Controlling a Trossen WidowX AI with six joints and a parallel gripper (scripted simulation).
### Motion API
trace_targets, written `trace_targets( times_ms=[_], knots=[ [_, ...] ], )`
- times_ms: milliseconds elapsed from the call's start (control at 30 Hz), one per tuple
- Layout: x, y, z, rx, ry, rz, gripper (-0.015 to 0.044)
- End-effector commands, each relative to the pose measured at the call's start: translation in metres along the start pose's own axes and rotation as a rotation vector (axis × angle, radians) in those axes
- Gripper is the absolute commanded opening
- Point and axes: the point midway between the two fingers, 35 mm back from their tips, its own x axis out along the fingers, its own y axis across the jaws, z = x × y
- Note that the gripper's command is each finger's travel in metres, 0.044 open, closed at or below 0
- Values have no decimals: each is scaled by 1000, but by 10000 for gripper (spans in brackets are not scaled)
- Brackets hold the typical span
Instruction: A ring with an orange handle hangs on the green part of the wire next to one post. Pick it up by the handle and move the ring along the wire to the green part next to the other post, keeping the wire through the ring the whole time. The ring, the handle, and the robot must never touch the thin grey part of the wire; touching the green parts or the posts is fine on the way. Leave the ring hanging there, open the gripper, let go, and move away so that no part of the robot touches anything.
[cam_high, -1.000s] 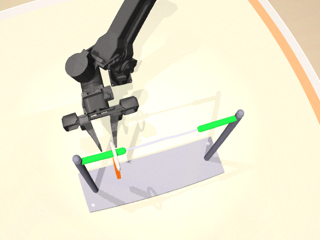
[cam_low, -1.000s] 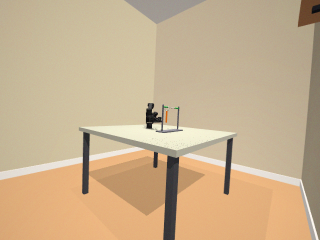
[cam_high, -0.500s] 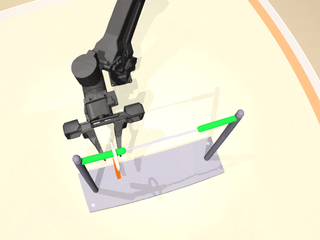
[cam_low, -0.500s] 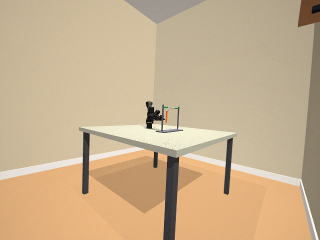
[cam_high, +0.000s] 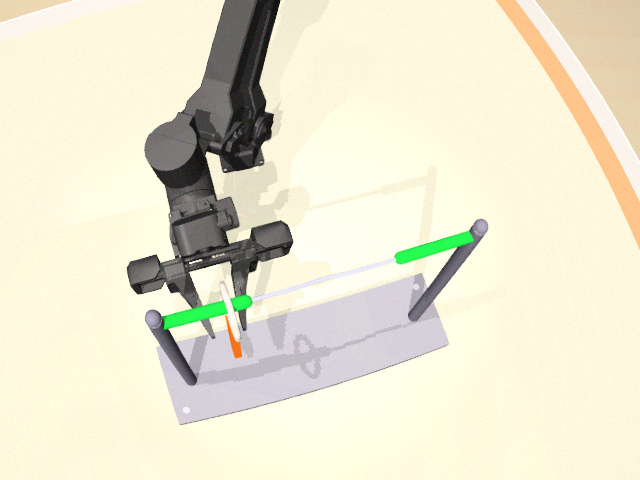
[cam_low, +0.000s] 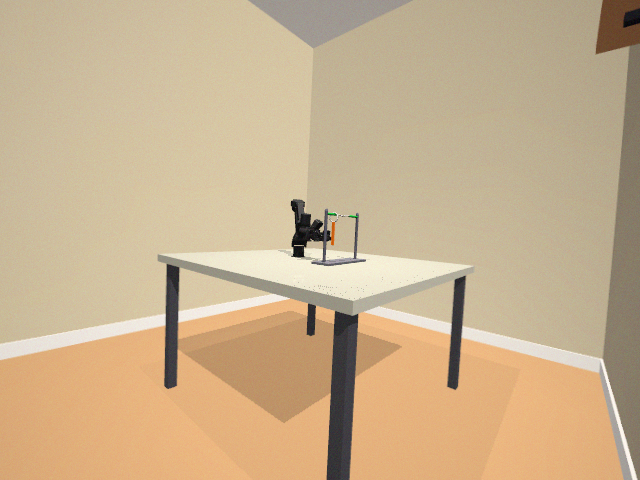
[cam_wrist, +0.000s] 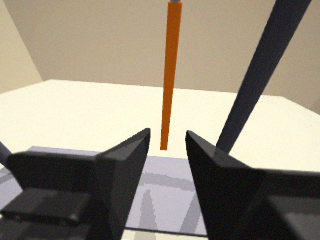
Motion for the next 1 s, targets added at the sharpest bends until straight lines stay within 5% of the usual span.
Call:
trace_targets(
  times_ms=[0, 967],
  knots=[
    [8, -1, 0, 7, 4, -4, 160],
    [52, 3, -3, 9, -2, -4, 160]
  ],
)
